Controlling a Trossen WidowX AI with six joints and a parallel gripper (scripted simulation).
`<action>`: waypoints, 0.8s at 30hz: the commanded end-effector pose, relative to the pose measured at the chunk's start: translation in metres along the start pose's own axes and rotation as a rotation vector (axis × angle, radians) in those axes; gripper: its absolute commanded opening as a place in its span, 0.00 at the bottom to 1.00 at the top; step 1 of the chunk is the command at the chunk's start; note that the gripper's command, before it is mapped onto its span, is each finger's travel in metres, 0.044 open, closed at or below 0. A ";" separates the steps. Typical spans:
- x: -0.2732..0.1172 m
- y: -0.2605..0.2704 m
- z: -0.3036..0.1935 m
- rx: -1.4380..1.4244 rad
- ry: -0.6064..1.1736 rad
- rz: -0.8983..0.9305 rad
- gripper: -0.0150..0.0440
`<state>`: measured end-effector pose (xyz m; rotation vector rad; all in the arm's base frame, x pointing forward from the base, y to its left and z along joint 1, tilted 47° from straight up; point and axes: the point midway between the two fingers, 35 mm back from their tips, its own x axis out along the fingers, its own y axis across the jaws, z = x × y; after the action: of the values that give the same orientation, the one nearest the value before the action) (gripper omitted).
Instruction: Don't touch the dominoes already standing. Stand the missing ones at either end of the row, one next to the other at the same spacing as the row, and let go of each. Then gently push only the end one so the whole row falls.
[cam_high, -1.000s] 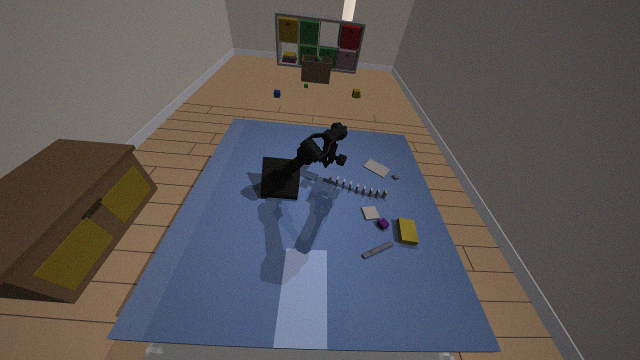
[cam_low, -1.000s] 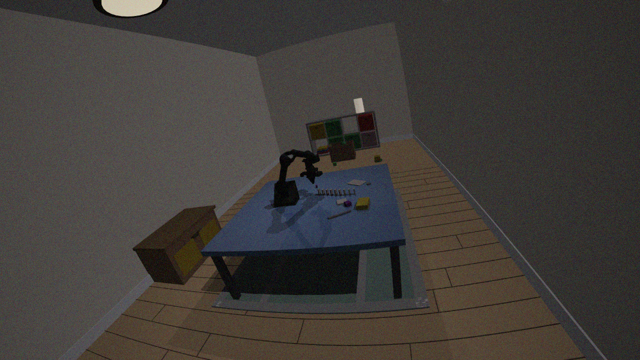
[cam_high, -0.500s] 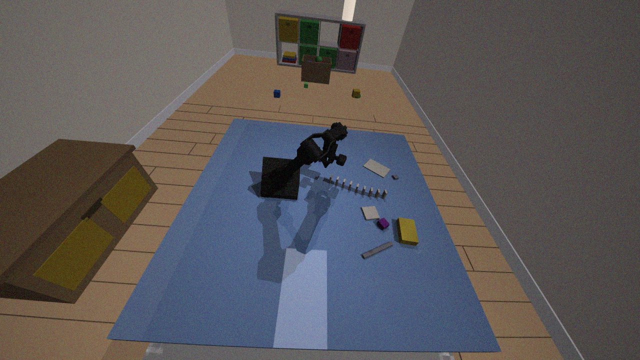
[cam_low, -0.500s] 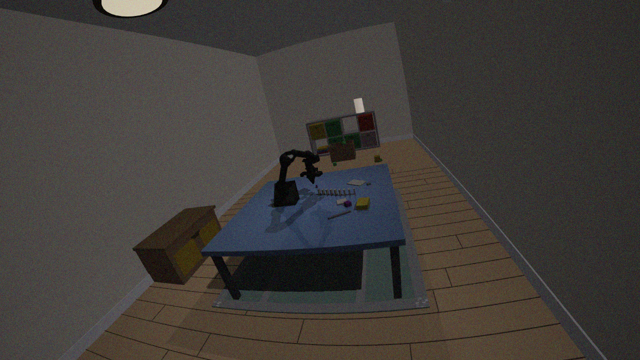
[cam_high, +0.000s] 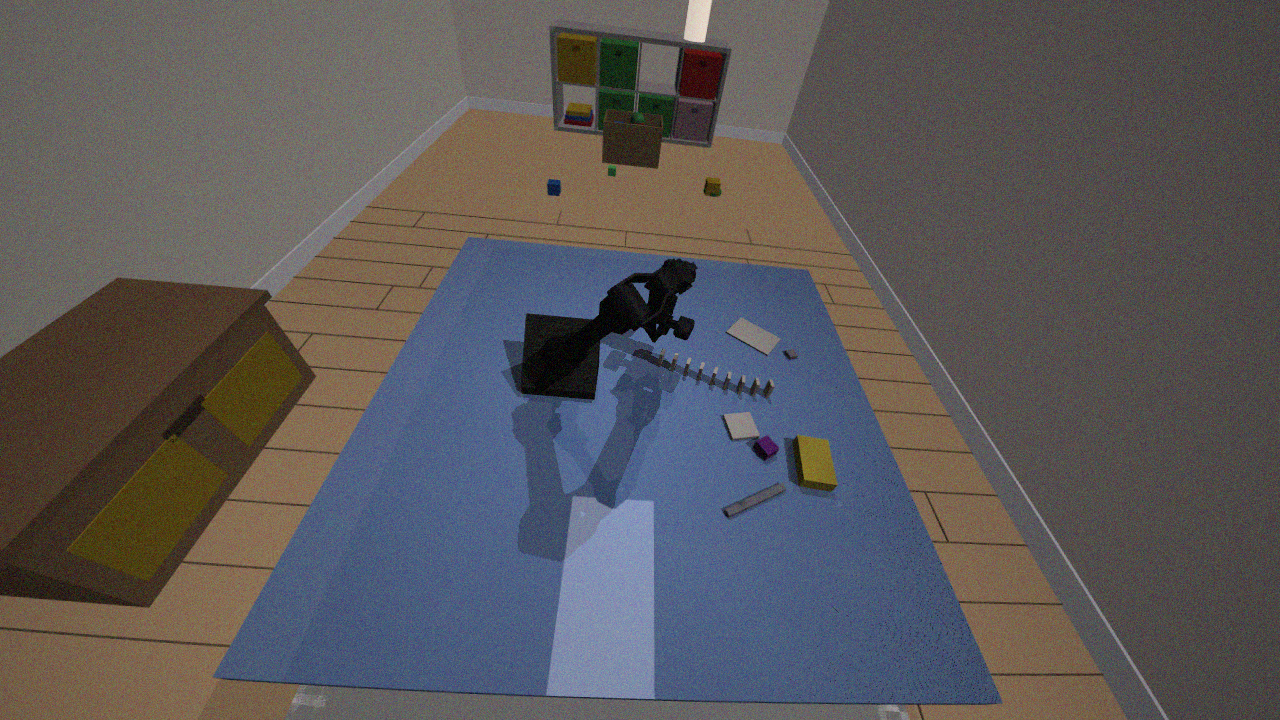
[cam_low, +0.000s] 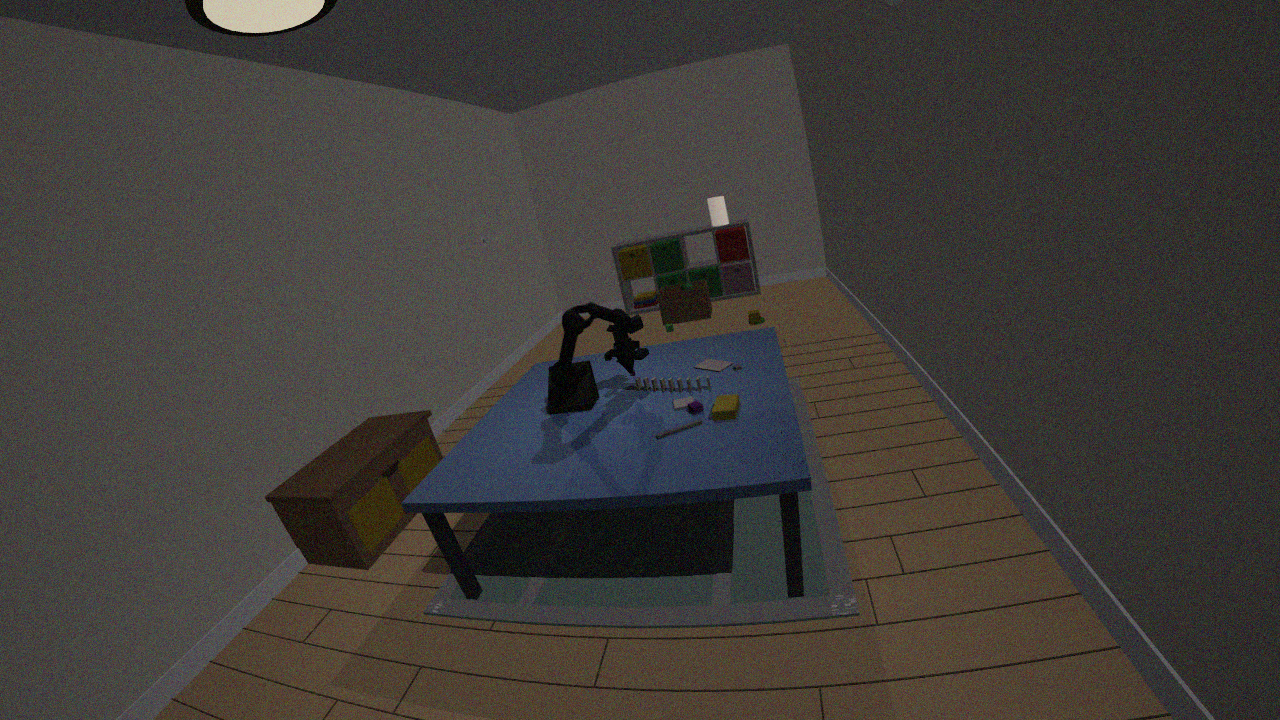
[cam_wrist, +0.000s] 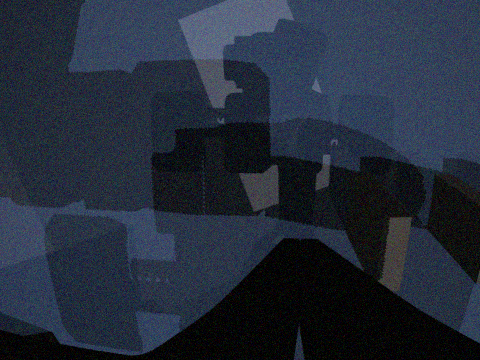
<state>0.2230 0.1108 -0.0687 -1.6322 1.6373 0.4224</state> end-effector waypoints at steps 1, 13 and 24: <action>0.046 0.006 -0.010 -0.015 0.040 0.015 0.25; 0.048 -0.004 -0.009 -0.015 0.039 0.015 0.25; 0.048 -0.022 -0.008 -0.015 0.038 0.014 0.25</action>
<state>0.2424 0.0689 -0.0925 -1.6414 1.6809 0.4141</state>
